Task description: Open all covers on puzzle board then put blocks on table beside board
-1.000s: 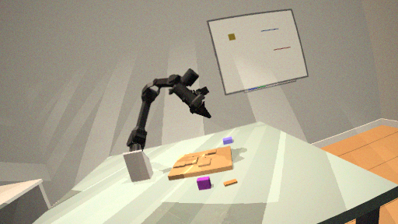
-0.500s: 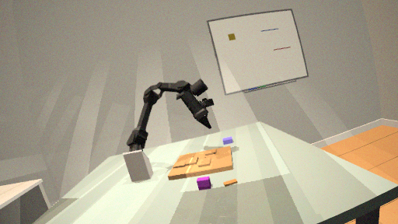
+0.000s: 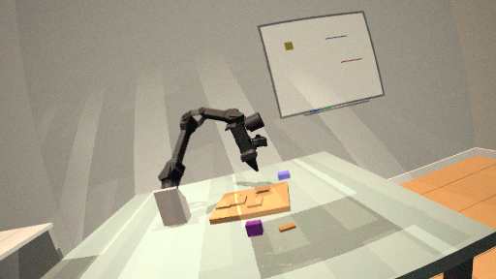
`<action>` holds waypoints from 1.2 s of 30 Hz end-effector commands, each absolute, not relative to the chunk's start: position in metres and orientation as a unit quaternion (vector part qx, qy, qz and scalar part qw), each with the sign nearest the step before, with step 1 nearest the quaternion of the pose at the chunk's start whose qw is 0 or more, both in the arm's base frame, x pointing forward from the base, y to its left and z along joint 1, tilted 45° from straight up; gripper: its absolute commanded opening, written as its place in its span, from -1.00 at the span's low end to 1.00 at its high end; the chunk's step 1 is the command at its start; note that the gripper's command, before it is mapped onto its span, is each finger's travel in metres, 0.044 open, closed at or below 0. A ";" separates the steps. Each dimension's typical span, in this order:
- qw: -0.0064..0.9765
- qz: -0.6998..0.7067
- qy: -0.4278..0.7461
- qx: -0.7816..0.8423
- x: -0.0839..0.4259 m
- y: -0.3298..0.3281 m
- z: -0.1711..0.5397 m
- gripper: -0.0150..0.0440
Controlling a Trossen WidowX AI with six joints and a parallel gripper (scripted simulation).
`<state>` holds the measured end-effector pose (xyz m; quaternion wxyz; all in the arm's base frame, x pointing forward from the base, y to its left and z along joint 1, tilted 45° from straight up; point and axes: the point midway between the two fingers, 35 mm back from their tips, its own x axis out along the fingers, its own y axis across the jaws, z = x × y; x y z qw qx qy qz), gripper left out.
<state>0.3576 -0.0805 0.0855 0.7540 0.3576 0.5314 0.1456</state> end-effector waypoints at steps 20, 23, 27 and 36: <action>0.677 0.151 0.611 0.382 0.337 -0.010 0.091 -0.49; 0.677 0.151 0.611 0.382 0.337 -0.010 0.091 -0.49; 0.677 0.151 0.611 0.382 0.337 -0.010 0.091 -0.49; 0.677 0.151 0.611 0.382 0.337 -0.010 0.091 -0.49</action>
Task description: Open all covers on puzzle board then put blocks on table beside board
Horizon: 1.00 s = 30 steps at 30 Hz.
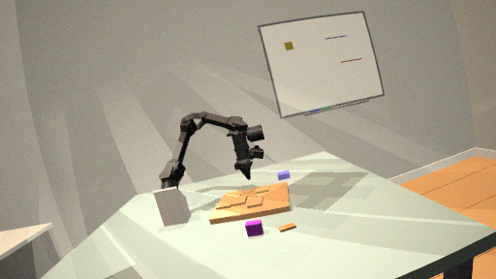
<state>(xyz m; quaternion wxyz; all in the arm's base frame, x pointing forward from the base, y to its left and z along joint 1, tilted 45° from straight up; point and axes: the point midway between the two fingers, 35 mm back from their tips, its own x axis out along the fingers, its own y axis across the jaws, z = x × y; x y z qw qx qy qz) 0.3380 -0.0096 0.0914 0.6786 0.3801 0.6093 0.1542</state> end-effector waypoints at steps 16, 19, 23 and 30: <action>0.677 0.151 0.611 0.381 0.339 -0.004 0.084 -0.49; 0.677 0.151 0.611 0.381 0.340 -0.002 0.082 -0.49; 0.677 0.151 0.611 0.381 0.341 0.001 0.079 -0.49; 0.677 0.151 0.611 0.381 0.343 0.005 0.074 -0.49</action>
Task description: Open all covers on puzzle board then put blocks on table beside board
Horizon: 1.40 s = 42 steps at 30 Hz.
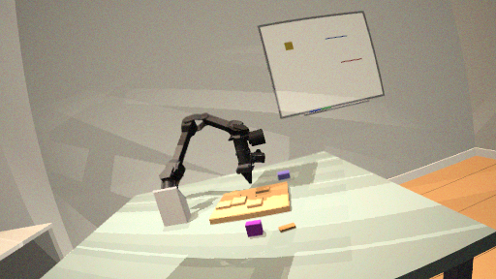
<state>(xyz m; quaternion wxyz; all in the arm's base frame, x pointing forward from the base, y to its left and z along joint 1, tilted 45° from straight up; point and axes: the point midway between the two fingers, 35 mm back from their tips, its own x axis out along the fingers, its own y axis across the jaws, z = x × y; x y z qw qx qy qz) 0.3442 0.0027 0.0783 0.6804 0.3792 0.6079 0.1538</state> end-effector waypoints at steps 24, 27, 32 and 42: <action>0.677 0.152 0.611 0.382 0.347 0.021 0.057 -0.49; 0.677 0.152 0.611 0.382 0.347 0.023 0.055 -0.49; 0.677 0.152 0.611 0.382 0.348 0.027 0.052 -0.49; 0.677 0.152 0.611 0.382 0.351 0.029 0.050 -0.49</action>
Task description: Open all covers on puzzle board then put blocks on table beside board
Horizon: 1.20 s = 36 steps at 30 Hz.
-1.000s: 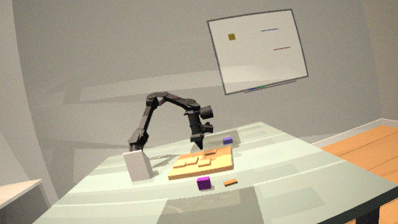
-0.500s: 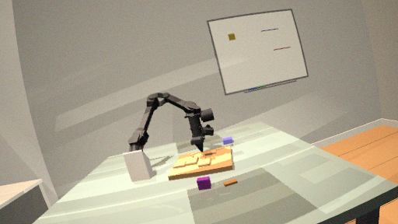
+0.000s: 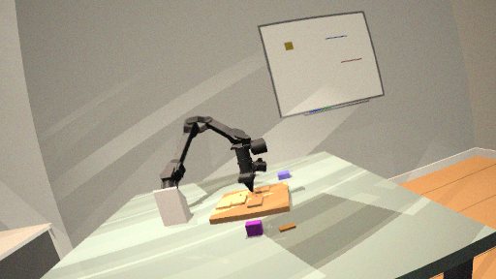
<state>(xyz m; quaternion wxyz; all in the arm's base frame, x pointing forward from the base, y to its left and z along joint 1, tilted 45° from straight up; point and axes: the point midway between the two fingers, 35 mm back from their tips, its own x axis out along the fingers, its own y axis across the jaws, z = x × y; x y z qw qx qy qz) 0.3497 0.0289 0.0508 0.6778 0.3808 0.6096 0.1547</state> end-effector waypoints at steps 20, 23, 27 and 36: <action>0.677 0.152 0.610 0.382 0.371 0.022 0.051 -0.49; 0.677 0.152 0.610 0.382 0.373 0.021 0.051 -0.49; 0.677 0.152 0.610 0.382 0.377 0.020 0.051 -0.49; 0.677 0.152 0.610 0.382 0.386 0.017 0.051 -0.49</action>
